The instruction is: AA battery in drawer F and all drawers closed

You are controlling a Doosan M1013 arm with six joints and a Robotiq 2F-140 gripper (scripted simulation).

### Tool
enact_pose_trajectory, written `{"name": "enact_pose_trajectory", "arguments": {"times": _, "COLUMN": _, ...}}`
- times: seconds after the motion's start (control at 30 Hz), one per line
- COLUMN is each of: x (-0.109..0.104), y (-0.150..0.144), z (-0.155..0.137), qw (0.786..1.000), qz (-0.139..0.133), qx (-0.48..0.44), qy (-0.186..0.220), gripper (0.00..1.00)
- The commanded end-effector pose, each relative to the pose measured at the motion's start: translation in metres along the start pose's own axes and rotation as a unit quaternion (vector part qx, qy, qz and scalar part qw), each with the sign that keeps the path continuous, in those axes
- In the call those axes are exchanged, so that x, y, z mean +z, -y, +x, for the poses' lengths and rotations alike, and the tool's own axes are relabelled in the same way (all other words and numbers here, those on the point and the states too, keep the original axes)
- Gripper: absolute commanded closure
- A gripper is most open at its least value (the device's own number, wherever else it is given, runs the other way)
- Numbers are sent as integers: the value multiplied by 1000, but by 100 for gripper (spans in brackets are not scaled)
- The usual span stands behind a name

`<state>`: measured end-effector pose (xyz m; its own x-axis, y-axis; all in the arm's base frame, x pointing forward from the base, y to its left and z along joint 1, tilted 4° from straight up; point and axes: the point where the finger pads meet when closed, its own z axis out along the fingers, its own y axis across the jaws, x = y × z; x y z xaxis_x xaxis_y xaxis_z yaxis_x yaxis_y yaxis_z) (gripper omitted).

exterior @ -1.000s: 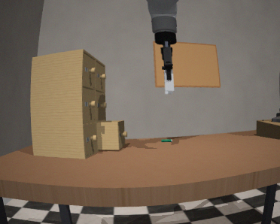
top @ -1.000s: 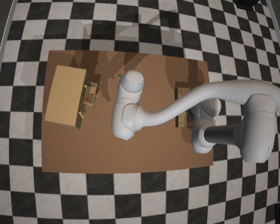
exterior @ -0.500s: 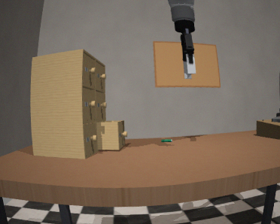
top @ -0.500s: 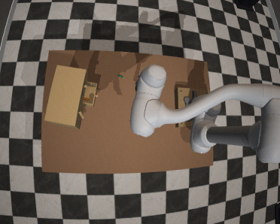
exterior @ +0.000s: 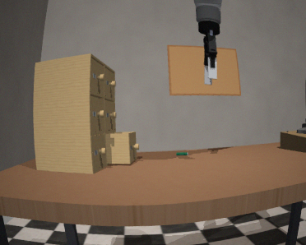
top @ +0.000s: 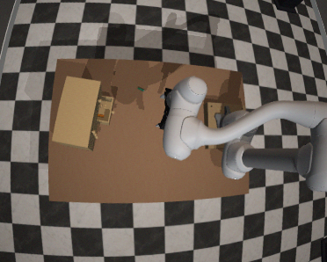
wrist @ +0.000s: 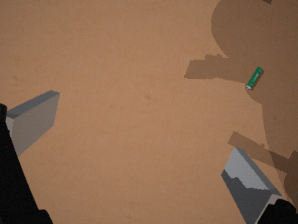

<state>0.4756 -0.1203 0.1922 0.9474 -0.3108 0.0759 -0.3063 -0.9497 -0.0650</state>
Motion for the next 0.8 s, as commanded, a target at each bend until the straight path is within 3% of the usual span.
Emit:
{"name": "enact_pose_trajectory", "arguments": {"times": 0.0, "x": 8, "y": 0, "z": 6, "qw": 999, "qz": 0, "qx": 0, "qy": -42, "gripper": 0}}
{"name": "enact_pose_trajectory", "arguments": {"times": 0.07, "x": 14, "y": 0, "z": 12, "qw": 997, "qz": 0, "qx": 0, "qy": -76, "gripper": 0}}
{"name": "enact_pose_trajectory", "arguments": {"times": 0.13, "x": 14, "y": 0, "z": 12, "qw": 997, "qz": 0, "qx": 0, "qy": -76, "gripper": 0}}
{"name": "enact_pose_trajectory", "arguments": {"times": 0.47, "x": 53, "y": 0, "z": 45, "qw": 957, "qz": 1, "qx": 0, "qy": -291, "gripper": 0}}
{"name": "enact_pose_trajectory", "arguments": {"times": 0.77, "x": 59, "y": 4, "z": 51, "qw": 945, "qz": 5, "qx": -2, "qy": -327, "gripper": 0}}
